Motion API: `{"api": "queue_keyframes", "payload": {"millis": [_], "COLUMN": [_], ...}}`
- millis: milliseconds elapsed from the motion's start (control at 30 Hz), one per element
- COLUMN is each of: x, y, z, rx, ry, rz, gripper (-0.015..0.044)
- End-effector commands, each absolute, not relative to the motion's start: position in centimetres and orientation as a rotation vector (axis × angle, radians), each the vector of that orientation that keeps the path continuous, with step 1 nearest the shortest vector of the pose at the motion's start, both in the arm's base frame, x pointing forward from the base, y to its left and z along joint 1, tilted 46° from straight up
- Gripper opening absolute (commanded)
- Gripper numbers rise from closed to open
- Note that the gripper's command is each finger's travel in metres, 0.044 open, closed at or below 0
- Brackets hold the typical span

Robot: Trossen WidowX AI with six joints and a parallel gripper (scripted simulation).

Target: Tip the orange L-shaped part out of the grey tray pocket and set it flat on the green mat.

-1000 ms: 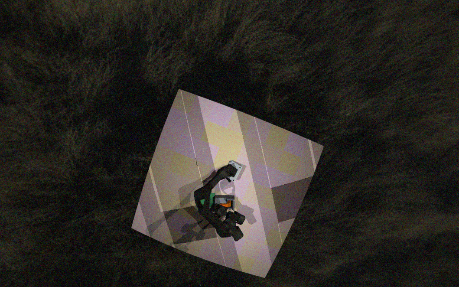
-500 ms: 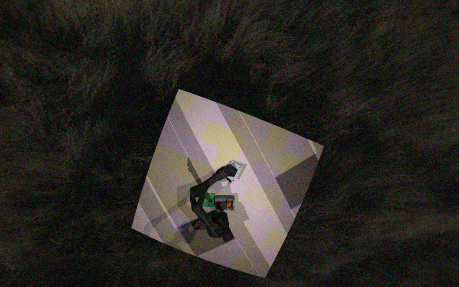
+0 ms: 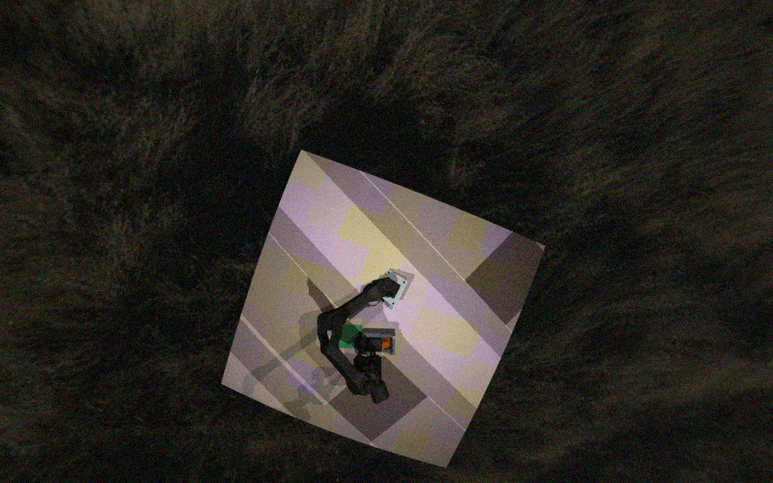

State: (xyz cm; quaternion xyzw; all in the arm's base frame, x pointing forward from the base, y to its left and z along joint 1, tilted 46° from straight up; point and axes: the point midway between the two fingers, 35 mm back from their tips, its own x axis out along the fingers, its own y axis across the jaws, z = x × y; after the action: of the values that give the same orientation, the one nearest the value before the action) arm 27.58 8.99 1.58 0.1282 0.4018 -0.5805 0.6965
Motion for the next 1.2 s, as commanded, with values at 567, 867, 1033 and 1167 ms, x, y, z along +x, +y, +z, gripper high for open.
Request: {"api": "queue_keyframes", "payload": {"millis": [567, 867, 1033, 1167], "x": [27.6, 27.6, 27.7, 27.7], "y": [6.8, 5.8, 5.8, 5.8], "z": [-0.7, -1.7, -1.7, -1.7], "rx": [0.279, 0.278, 0.288, 0.288], "ry": [0.895, 0.894, 0.892, 0.892], "rz": [-1.287, -1.288, -1.289, -1.289], "gripper": [0.0280, 0.0280, 0.0254, 0.0149]}}
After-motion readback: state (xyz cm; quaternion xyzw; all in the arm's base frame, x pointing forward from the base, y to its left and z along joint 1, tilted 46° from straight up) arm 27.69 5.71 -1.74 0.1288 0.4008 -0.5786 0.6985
